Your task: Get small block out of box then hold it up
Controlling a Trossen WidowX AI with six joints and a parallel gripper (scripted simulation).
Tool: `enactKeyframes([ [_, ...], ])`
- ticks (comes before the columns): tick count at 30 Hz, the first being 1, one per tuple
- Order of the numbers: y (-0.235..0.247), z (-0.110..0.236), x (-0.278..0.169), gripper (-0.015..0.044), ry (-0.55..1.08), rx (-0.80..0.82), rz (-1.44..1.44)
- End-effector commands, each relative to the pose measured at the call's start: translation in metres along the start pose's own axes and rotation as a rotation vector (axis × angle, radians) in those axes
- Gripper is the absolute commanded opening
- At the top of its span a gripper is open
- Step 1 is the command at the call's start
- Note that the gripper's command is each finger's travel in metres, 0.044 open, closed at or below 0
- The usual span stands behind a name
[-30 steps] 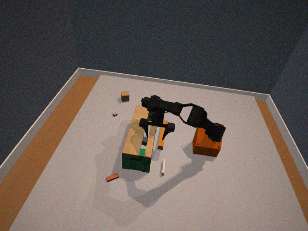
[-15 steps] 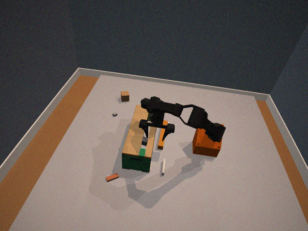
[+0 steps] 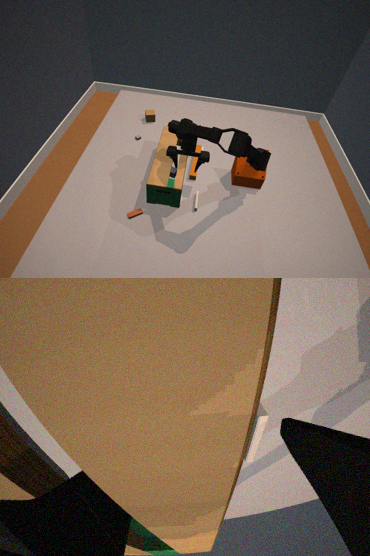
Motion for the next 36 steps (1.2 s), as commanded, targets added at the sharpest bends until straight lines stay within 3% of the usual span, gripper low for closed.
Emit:
enactKeyframes([
  [1, 0.000, 0.000, -0.001, 0.0400, 0.002, 0.000, 0.003],
  [36, 0.002, -0.007, -0.019, 0.0400, 0.003, 0.000, 0.003],
])
Point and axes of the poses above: the point midway between the two fingers, 35 mm back from their tips, its own z axis back along the fingers, its own y axis across the jaws, x = y × z, the point moved 2 cm from there along z, back along the fingers, and after that the axes turned 5 degrees about z, right-handed, at the moved point
